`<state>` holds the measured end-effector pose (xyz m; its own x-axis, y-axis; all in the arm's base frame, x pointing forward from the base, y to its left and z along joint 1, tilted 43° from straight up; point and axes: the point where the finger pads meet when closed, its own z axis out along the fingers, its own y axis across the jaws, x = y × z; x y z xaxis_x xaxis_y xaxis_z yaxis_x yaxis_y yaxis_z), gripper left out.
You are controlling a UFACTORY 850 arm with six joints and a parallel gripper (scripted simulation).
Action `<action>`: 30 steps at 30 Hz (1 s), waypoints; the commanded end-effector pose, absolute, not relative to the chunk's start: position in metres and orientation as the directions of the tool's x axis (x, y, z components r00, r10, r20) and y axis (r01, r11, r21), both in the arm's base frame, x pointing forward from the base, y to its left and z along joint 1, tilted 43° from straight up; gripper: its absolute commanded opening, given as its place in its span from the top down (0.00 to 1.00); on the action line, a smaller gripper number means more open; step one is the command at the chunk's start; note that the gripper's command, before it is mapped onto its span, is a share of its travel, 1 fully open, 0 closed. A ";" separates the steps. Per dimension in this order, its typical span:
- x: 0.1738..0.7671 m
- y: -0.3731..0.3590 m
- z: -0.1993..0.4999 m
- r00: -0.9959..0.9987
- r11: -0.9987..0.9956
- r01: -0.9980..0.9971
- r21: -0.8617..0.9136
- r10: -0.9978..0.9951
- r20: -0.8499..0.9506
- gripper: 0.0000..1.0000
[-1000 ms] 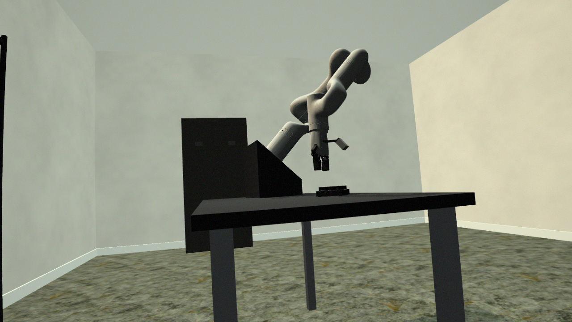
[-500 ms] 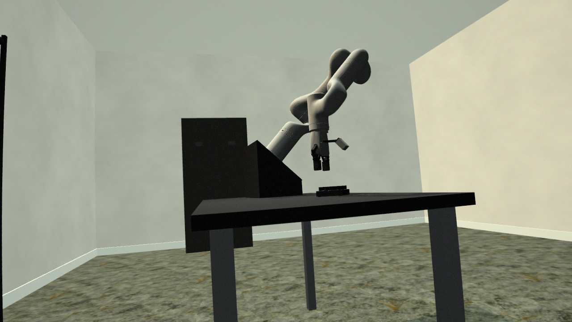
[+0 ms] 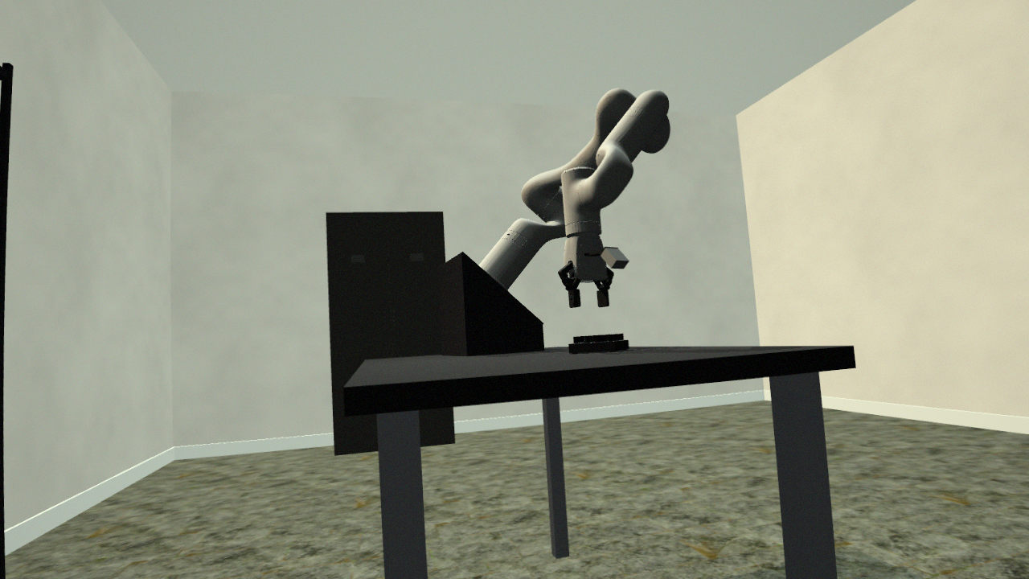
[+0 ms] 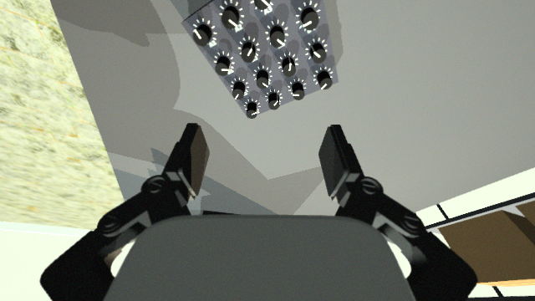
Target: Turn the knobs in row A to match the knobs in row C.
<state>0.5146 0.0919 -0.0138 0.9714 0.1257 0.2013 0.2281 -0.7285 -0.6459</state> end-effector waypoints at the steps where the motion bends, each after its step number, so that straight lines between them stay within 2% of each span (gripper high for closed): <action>1: 0.520 0.097 -0.009 0.996 -0.740 0.075 -0.668 0.021 0.089 0.00; 12: 0.531 0.114 0.003 0.943 -0.687 -0.329 -0.648 -0.277 -0.186 0.00; 14: 0.531 0.114 0.003 0.943 -0.687 -0.329 -0.648 -0.277 -0.186 0.00; 16: 0.534 0.119 0.007 0.893 -0.646 -0.447 -0.619 -0.362 -0.267 0.00; 26: 0.543 0.134 0.018 0.692 -0.487 -0.720 -0.495 -0.557 -0.459 0.00; 30: 0.544 0.137 0.020 0.633 -0.441 -0.772 -0.458 -0.593 -0.497 0.00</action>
<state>0.5427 0.1356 0.0181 0.6747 -0.5730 -0.4653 -0.7351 -0.4644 -0.4940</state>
